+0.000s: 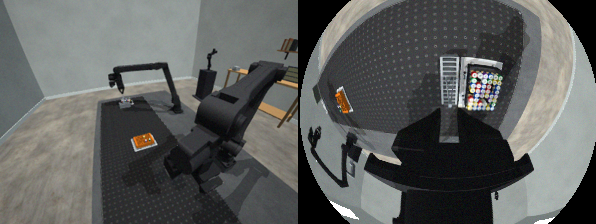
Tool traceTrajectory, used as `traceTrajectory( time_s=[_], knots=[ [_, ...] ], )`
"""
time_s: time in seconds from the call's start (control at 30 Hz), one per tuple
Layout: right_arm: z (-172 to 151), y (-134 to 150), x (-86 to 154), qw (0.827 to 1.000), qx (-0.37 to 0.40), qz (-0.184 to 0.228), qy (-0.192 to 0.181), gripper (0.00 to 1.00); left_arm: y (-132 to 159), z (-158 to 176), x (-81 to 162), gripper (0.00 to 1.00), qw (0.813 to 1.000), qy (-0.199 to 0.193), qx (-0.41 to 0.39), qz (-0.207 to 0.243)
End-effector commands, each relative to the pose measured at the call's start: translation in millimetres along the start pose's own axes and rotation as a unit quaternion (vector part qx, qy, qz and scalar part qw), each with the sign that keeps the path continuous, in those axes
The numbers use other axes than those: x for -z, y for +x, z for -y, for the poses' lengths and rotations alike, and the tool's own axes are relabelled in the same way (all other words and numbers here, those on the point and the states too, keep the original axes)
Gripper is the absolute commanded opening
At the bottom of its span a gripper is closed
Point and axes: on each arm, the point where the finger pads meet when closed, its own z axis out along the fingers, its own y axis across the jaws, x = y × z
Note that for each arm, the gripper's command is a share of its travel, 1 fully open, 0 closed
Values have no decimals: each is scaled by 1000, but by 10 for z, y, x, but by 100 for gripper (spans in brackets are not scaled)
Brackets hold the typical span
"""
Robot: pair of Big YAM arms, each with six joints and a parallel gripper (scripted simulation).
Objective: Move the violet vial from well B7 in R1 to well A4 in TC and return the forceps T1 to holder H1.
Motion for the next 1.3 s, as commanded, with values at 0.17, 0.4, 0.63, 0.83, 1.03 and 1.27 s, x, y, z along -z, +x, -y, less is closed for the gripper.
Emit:
traceTrajectory(
  time_s=[0.17,0.4,0.63,0.83,1.03,1.27],
  knots=[
    [-5,-99,395,999,-1,35,16,24,9,44,-83,100,1000,5,-10,-13],
    [-5,-99,395,999,-1,35,16,24,9,44,-83,100,1000,5,-10,-13],
    [-5,-99,395,999,-1,35,16,24,9,44,-83,100,1000,5,-10,-13],
    [8,81,221,998,5,59,9,24,9,44,-83,100,1000,5,-10,-13],
    [-272,194,254,998,6,58,9,24,9,44,-83,100,1000,5,-10,-13],
    [-413,338,278,998,6,57,9,24,9,44,-83,100,1000,5,-10,-13]
  ],
)
